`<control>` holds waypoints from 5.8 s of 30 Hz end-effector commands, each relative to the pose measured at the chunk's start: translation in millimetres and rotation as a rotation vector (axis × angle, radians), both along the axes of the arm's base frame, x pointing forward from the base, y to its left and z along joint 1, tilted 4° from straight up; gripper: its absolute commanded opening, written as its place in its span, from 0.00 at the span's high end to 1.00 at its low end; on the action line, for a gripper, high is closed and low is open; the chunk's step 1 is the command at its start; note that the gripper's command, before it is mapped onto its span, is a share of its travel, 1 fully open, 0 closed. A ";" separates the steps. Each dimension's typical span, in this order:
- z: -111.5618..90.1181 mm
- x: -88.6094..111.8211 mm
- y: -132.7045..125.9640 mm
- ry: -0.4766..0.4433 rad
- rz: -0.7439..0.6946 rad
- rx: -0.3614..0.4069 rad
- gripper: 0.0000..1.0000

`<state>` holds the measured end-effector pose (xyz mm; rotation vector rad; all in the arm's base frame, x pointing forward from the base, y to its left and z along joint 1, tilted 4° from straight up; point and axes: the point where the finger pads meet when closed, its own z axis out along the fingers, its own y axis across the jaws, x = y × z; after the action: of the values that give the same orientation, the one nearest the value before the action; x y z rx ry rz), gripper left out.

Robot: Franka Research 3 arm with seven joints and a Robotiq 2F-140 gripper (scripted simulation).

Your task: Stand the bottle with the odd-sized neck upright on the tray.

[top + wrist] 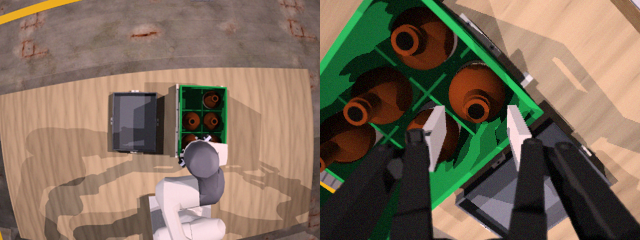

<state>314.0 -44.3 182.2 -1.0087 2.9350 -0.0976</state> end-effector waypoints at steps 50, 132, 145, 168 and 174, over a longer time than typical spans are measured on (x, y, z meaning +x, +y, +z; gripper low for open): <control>-15.0 0.9 -2.5 0.000 0.002 -0.003 0.56; -43.3 2.5 -3.9 0.000 0.002 -0.003 0.90; -43.3 2.5 -3.9 0.000 0.002 -0.003 0.90; -43.3 2.5 -3.9 0.000 0.002 -0.003 0.90; -43.3 2.5 -3.9 0.000 0.002 -0.003 0.90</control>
<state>317.0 -46.8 140.1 -1.0080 2.9339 -0.0989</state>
